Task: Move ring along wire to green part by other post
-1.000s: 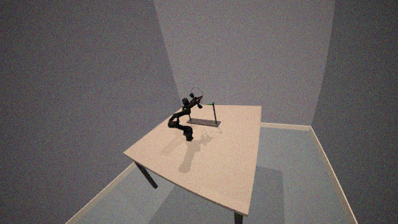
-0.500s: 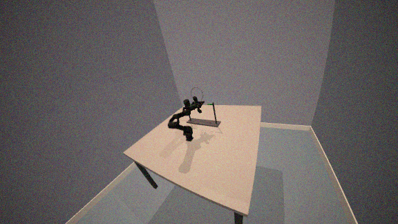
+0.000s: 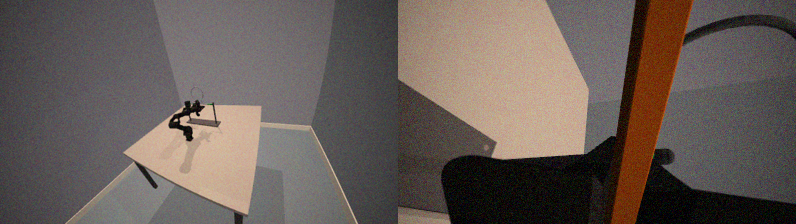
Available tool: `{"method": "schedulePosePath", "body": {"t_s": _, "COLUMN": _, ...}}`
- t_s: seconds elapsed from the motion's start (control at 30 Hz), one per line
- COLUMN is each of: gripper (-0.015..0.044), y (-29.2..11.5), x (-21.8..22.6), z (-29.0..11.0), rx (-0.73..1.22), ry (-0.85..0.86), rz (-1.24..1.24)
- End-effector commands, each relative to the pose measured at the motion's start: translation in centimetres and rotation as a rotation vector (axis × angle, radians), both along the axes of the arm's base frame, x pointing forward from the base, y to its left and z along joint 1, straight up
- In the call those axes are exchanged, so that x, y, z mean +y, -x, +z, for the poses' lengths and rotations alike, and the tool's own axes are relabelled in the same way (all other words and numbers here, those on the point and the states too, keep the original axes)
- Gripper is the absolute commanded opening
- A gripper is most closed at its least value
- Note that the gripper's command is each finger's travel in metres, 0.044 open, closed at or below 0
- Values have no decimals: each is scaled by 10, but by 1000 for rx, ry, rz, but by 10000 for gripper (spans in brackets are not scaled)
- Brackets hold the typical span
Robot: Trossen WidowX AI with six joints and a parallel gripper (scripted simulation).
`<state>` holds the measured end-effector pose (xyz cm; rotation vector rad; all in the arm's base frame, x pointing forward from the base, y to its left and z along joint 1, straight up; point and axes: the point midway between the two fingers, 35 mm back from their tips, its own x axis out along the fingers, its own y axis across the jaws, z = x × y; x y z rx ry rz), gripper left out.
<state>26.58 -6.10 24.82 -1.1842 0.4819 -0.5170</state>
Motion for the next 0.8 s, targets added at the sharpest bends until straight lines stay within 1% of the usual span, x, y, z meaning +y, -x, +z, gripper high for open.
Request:
{"method": "schedulePosePath", "body": {"t_s": 0.0, "gripper": -150, "y": -5, "x": 4, "z": -16, "rx": -15, "ry": -98, "rz": 37}}
{"method": "schedulePosePath", "body": {"t_s": 0.37, "gripper": -150, "y": -10, "x": 27, "z": -54, "rx": -43, "ry": -380, "rz": 70}}
{"method": "schedulePosePath", "body": {"t_s": 0.77, "gripper": -150, "y": -12, "x": 63, "z": -85, "rx": -61, "ry": -676, "rz": 71}}
